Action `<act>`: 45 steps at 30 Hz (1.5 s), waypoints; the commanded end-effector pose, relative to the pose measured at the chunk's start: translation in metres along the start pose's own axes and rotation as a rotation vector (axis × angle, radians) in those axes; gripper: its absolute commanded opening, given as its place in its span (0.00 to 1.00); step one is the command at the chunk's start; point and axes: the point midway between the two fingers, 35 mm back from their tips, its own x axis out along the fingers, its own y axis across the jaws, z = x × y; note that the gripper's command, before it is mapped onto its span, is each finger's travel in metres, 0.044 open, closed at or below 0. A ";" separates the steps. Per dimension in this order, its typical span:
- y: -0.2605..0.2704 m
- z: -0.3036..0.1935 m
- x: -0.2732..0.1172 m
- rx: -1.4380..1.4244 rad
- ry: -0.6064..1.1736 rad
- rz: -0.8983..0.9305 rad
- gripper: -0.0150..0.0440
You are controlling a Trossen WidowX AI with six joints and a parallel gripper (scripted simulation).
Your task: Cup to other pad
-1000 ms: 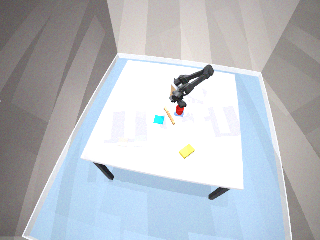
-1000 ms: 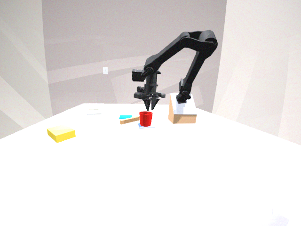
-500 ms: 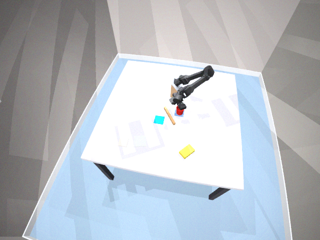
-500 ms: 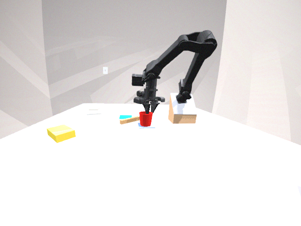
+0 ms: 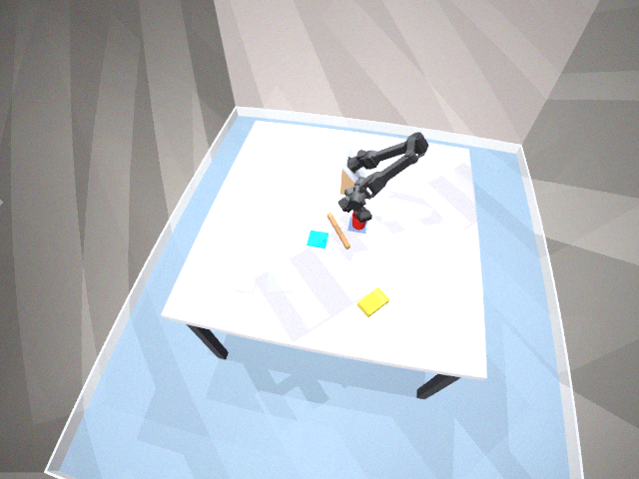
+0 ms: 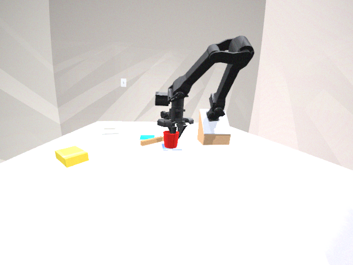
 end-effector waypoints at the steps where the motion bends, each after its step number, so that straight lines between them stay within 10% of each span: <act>1: -0.001 -0.001 0.002 0.003 0.005 0.001 0.50; 14: 0.000 0.000 0.001 0.000 0.000 0.000 0.26; 45: -0.001 0.002 -0.047 0.005 0.004 0.002 0.25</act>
